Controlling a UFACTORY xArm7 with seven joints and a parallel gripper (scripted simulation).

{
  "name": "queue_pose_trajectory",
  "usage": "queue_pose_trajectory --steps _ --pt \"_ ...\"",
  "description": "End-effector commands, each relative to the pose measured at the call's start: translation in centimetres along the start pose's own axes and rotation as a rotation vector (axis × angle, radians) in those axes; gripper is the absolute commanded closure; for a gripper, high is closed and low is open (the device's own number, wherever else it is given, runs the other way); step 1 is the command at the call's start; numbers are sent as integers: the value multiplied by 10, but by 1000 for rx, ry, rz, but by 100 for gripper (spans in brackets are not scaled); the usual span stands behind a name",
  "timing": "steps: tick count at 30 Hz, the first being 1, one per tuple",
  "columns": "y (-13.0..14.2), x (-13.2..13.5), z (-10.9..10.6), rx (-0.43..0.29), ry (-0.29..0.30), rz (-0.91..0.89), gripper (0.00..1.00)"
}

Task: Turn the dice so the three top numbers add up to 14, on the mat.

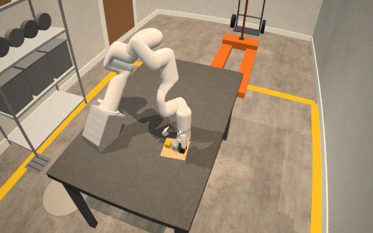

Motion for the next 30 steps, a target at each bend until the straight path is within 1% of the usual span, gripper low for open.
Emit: queue_pose_trajectory --steps 1,2,3,5,6,8,9,23,26,30 --pt "1 -1 -1 -3 -3 0 65" --pt "1 -1 -1 -3 -3 0 65" --pt "1 -1 -1 -3 -3 0 61" --pt "1 -1 -1 -3 -3 0 61" --pt "1 -1 -1 -3 -3 0 57" --pt "1 -1 -1 -3 -3 0 57" --pt "1 -1 -1 -3 -3 0 53" --pt "1 -1 -3 -3 -3 0 53" --pt "1 -1 -9 -3 -3 0 53" --pt "1 -1 -26 -3 -3 0 53"
Point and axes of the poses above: the point where the finger pads meet when closed, its own z axis out along the fingers, its own x axis across the jaws, y = z × x, the point moved 3 cm from there along -z, back along the fingers, and after that the axes turned 9 degrees about -z, right-handed, at the moved point
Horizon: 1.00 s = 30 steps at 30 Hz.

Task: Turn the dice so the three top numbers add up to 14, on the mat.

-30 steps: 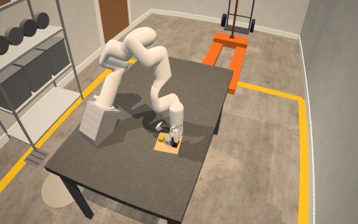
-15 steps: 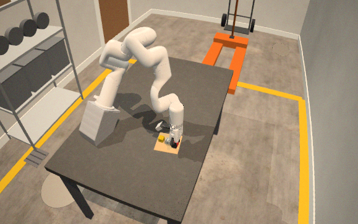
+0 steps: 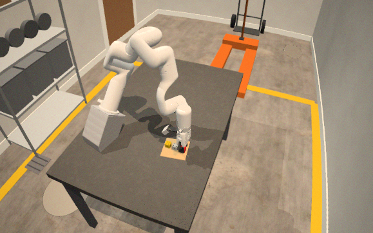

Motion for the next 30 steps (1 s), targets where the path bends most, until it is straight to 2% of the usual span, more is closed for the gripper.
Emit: queue_pose_trajectory --steps 1,2,13,17,23,24,30 --pt "1 -1 -15 -4 -3 1 53" --pt "1 -1 -15 -4 -3 1 53" --pt "1 -1 -70 -4 -3 1 53" --pt "1 -1 -79 -4 -3 1 53" --pt "1 -1 -80 -4 -3 1 53" --pt "1 -1 -80 -4 -3 1 0" --pt "1 -1 -80 -4 -3 1 0"
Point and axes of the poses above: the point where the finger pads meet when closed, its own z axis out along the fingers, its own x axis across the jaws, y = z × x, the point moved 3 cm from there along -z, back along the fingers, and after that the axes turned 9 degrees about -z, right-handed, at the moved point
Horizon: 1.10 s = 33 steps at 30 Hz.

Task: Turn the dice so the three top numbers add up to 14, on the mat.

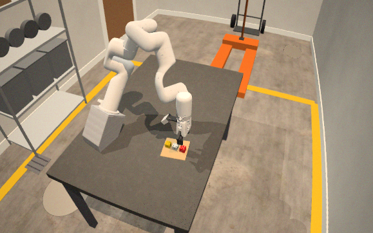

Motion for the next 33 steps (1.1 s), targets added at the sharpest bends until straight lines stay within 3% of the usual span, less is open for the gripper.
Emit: queue_pose_trajectory --steps 1,15,23,33 --pt "1 -1 -2 -3 -3 1 0" --pt "1 -1 -2 -3 -3 1 0" --pt "1 -1 -12 -3 -3 1 0" --pt "1 -1 -59 -3 -3 1 0"
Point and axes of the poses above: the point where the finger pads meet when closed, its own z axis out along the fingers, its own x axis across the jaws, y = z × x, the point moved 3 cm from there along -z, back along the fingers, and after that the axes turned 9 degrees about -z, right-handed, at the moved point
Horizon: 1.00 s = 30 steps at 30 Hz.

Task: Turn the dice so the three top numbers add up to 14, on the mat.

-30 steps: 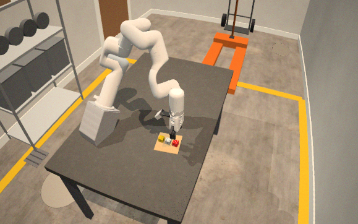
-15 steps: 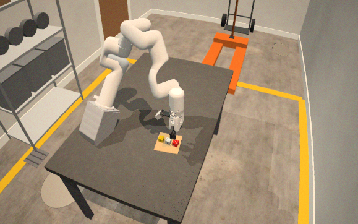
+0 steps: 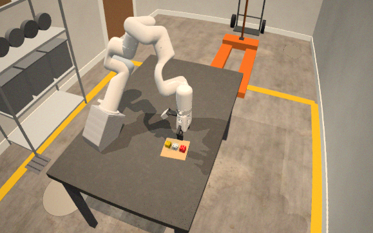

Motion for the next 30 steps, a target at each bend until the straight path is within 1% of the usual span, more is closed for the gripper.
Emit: queue_pose_trajectory --steps 1,5,11,30 --pt "0 0 -24 -3 -2 0 0" --pt "0 0 -38 -3 -2 0 0" --pt "0 0 -45 -3 -2 0 0" --pt "0 0 -45 -3 -2 0 0"
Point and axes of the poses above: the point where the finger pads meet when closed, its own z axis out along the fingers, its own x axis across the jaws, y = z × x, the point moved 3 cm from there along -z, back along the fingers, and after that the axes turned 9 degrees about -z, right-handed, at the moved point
